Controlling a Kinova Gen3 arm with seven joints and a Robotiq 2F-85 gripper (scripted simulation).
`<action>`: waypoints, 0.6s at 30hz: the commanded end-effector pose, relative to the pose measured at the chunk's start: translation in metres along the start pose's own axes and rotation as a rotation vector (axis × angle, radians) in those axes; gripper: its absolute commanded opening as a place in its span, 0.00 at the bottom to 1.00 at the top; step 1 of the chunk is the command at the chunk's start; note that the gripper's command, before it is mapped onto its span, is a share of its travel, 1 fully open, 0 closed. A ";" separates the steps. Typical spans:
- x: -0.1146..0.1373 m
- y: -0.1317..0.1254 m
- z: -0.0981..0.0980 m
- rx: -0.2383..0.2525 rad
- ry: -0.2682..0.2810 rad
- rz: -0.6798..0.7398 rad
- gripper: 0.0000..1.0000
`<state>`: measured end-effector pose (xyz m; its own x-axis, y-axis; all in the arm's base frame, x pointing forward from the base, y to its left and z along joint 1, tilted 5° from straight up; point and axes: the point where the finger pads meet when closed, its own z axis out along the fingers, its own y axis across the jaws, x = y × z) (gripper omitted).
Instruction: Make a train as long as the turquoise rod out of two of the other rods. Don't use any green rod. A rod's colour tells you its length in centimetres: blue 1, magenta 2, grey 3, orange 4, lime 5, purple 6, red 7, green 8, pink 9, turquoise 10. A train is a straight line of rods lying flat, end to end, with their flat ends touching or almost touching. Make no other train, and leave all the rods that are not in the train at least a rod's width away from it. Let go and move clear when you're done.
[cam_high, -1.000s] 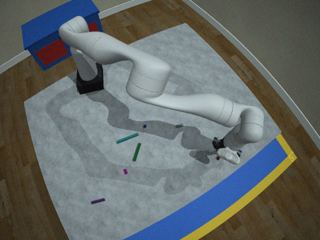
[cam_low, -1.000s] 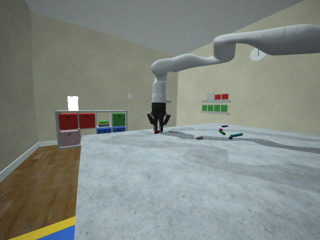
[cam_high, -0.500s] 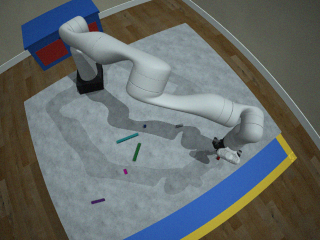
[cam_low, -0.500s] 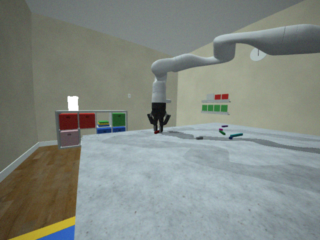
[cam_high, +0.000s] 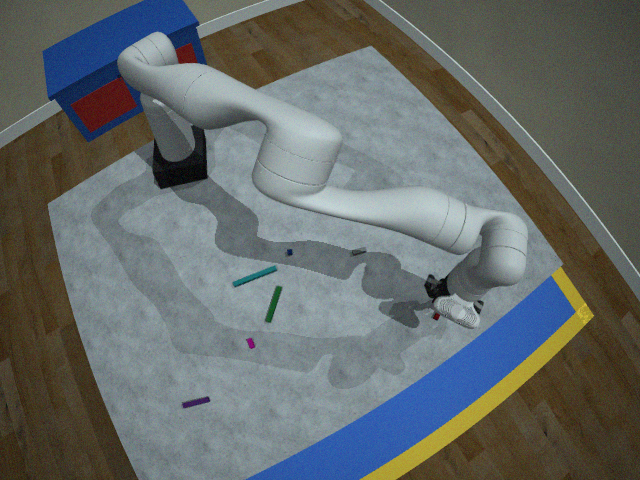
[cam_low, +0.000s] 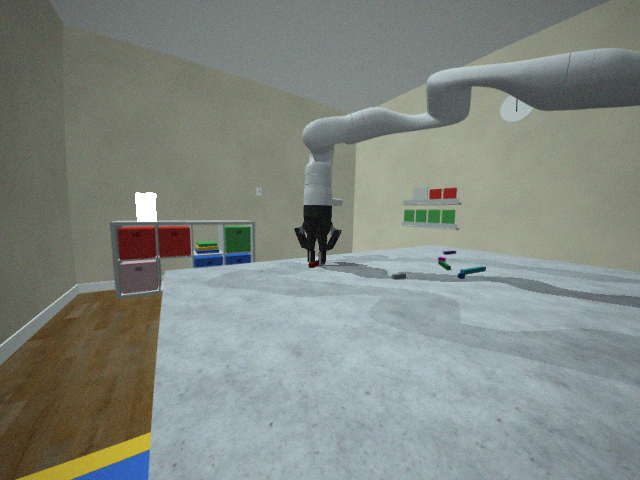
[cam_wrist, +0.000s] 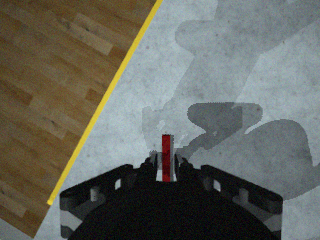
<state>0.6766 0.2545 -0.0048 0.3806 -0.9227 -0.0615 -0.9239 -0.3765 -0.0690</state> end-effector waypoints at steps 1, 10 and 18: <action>0.000 -0.001 -0.001 0.002 0.000 0.000 0.24; 0.000 -0.001 -0.001 0.002 0.000 0.000 0.05; 0.000 -0.001 -0.001 0.002 0.000 0.000 0.05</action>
<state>0.6769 0.2547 -0.0044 0.3805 -0.9227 -0.0615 -0.9238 -0.3763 -0.0699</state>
